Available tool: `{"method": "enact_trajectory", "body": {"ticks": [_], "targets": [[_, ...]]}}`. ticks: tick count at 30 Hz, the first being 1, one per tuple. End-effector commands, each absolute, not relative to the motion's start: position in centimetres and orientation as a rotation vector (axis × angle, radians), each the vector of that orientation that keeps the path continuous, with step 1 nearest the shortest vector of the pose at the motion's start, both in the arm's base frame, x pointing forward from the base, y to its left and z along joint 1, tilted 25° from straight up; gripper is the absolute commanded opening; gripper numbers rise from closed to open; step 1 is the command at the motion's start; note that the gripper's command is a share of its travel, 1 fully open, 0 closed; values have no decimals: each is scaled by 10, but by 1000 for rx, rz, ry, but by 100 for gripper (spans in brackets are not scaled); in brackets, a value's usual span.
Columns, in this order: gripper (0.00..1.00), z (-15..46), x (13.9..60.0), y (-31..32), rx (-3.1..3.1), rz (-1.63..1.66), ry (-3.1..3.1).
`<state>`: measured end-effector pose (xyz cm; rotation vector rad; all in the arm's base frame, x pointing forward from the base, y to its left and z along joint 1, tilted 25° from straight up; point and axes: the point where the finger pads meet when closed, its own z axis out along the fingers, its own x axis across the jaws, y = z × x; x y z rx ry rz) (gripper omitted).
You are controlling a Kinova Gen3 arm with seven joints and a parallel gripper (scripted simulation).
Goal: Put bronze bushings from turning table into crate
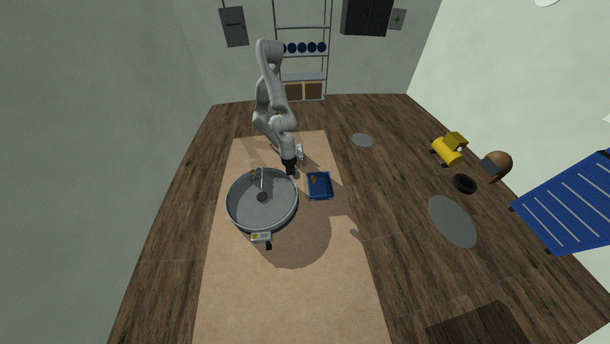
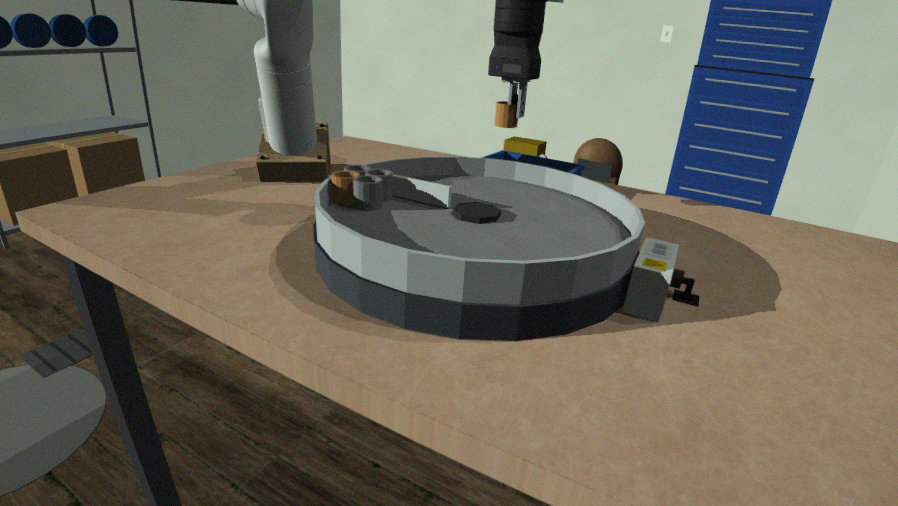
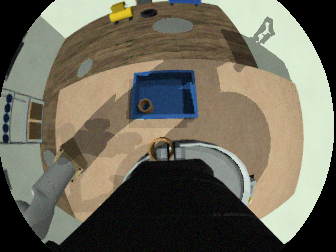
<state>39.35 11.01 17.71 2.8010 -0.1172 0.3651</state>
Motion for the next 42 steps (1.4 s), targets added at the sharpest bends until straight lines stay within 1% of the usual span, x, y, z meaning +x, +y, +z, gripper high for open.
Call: {"method": "enact_trajectory", "body": {"ticks": [1,11,16,28,33,42], "targets": [[0,175,402,112,2775,372,-108],[0,175,402,112,2775,372,-108],[0,163,425,161,2776,372,-107],[0,163,425,161,2776,372,-107],[0,152,448,209,2777,373,-106],[0,152,448,209,2777,373,-106]]}}
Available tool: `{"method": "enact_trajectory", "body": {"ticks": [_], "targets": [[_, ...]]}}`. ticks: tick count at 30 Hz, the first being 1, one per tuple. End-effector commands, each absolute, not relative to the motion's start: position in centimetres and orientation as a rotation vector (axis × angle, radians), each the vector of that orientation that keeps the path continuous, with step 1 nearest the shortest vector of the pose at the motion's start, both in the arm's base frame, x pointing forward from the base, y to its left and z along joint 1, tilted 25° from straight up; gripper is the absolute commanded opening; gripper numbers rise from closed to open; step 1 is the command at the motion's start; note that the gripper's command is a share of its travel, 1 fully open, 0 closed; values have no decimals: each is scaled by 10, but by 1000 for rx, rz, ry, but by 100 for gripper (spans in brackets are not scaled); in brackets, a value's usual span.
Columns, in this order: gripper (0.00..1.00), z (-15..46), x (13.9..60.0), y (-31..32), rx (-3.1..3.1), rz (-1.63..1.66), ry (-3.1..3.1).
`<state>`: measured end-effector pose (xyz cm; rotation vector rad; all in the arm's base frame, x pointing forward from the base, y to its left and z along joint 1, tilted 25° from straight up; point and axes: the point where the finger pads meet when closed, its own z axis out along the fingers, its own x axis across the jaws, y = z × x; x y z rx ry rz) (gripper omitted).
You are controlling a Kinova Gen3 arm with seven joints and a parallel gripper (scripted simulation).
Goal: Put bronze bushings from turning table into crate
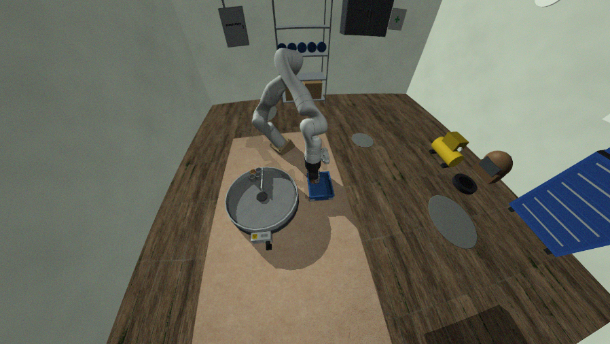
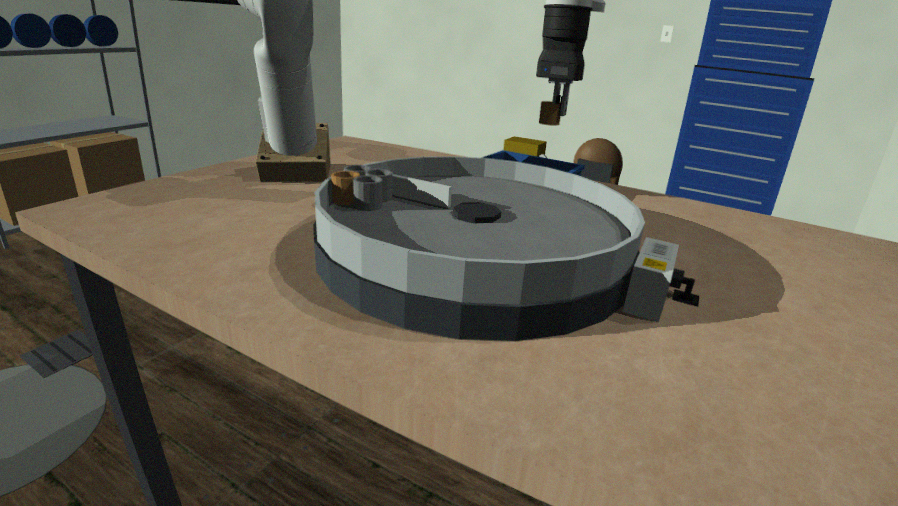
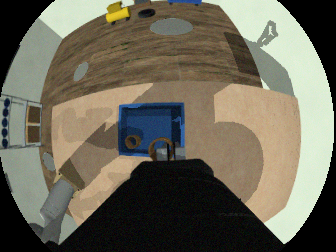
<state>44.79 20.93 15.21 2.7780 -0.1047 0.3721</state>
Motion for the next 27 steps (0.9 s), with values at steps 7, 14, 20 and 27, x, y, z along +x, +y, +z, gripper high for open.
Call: {"method": "enact_trajectory", "body": {"ticks": [7,14,20,27], "targets": [[0,134,454,202,2777,373,-107],[0,129,455,200,2776,373,-107],[0,129,455,200,2776,373,-107],[0,105,461,190,2775,372,-109]]}}
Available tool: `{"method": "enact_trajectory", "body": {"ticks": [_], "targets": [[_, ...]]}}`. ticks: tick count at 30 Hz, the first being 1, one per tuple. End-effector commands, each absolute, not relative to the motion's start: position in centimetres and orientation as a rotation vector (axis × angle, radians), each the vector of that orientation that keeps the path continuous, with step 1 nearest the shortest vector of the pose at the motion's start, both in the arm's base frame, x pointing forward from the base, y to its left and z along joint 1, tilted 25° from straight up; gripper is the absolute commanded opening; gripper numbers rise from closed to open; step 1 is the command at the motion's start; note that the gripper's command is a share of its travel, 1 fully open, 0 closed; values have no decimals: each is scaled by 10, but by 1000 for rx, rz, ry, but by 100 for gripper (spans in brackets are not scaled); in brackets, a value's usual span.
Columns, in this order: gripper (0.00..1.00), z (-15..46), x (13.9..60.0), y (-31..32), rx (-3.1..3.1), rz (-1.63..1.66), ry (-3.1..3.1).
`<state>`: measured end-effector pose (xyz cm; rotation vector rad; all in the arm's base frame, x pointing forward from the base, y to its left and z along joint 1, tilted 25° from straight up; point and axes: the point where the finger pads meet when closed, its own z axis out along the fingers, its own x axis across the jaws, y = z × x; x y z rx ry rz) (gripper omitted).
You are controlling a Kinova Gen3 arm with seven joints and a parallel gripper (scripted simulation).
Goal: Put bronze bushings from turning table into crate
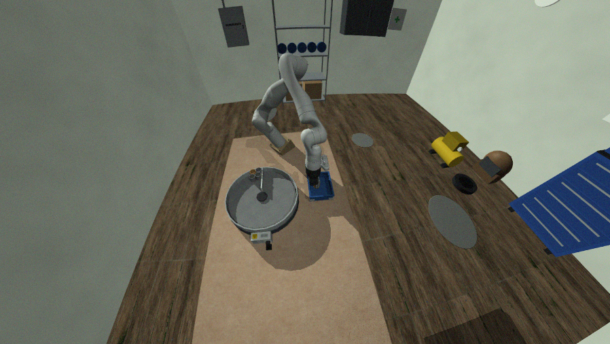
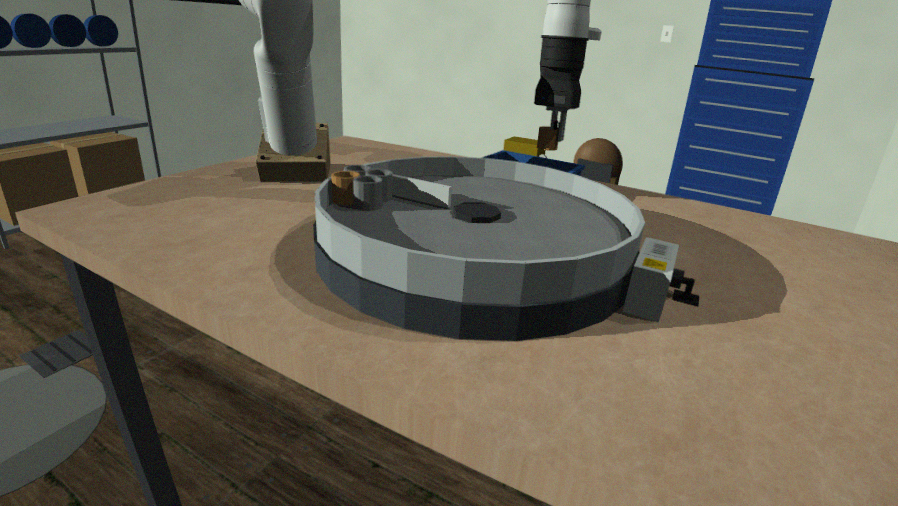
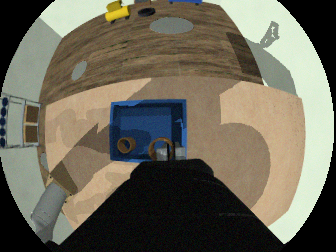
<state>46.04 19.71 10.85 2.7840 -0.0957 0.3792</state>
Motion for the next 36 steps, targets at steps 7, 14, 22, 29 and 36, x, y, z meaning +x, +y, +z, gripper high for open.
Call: {"method": "enact_trajectory", "body": {"ticks": [7,14,22,29,36], "targets": [[0,105,461,190,2775,372,-109],[0,87,467,183,2775,372,-110],[0,82,468,181,2775,372,-110],[0,79,469,180,2775,372,-110],[0,74,470,178,2775,372,-110]]}}
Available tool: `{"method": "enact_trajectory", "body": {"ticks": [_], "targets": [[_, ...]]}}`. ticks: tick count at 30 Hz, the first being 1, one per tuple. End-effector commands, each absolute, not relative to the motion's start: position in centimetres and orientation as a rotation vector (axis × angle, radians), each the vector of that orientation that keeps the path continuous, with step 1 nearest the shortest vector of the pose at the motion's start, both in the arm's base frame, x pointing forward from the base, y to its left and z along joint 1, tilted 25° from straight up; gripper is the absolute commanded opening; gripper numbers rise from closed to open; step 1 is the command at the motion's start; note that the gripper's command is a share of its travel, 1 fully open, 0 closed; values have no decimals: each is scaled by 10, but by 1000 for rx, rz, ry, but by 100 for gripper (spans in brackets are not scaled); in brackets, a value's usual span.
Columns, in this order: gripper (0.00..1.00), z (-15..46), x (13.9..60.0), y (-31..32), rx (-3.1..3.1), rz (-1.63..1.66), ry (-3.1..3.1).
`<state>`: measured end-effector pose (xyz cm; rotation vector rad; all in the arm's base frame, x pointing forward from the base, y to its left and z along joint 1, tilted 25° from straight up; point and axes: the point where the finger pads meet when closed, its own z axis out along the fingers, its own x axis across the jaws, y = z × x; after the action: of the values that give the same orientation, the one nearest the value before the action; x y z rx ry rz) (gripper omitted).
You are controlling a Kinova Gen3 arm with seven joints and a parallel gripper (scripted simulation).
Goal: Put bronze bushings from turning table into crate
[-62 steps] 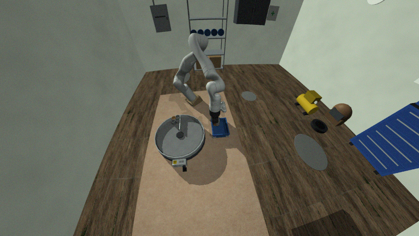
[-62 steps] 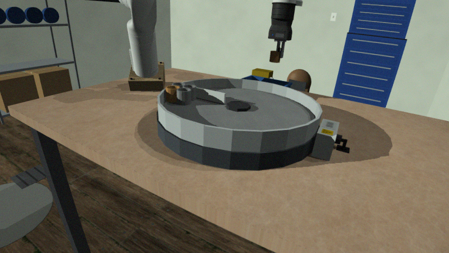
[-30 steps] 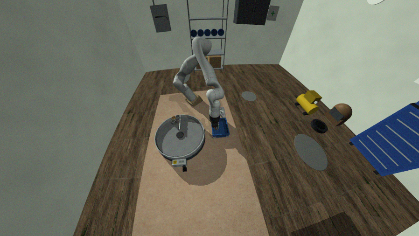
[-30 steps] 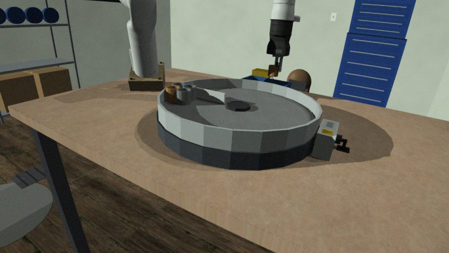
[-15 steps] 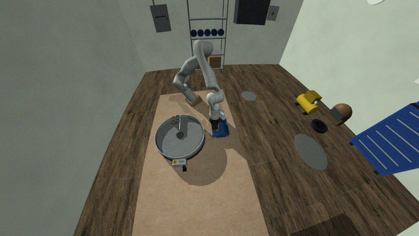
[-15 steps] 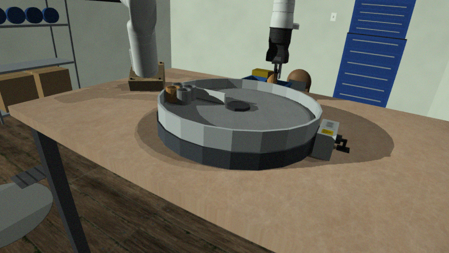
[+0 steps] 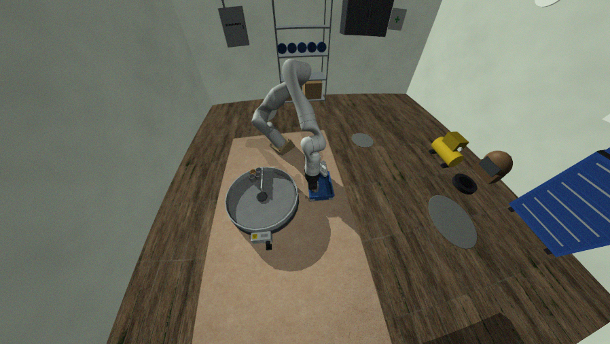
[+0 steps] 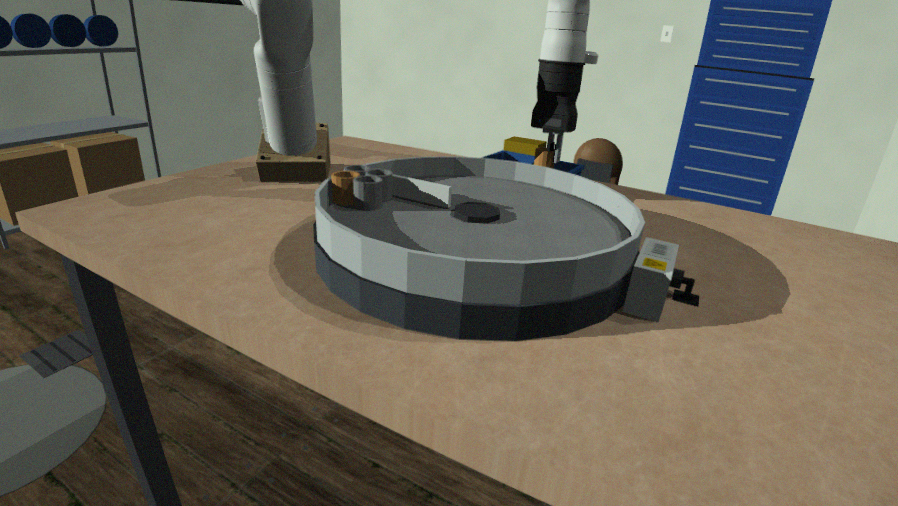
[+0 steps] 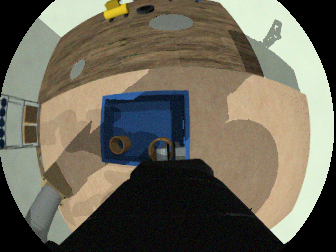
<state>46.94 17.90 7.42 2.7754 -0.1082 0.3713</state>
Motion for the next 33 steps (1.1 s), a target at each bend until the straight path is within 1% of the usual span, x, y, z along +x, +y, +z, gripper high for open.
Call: {"method": "enact_trajectory", "body": {"ticks": [1,33], "targets": [[0,74,470,178,2775,372,-110],[0,59,474,172,2775,372,-110]]}}
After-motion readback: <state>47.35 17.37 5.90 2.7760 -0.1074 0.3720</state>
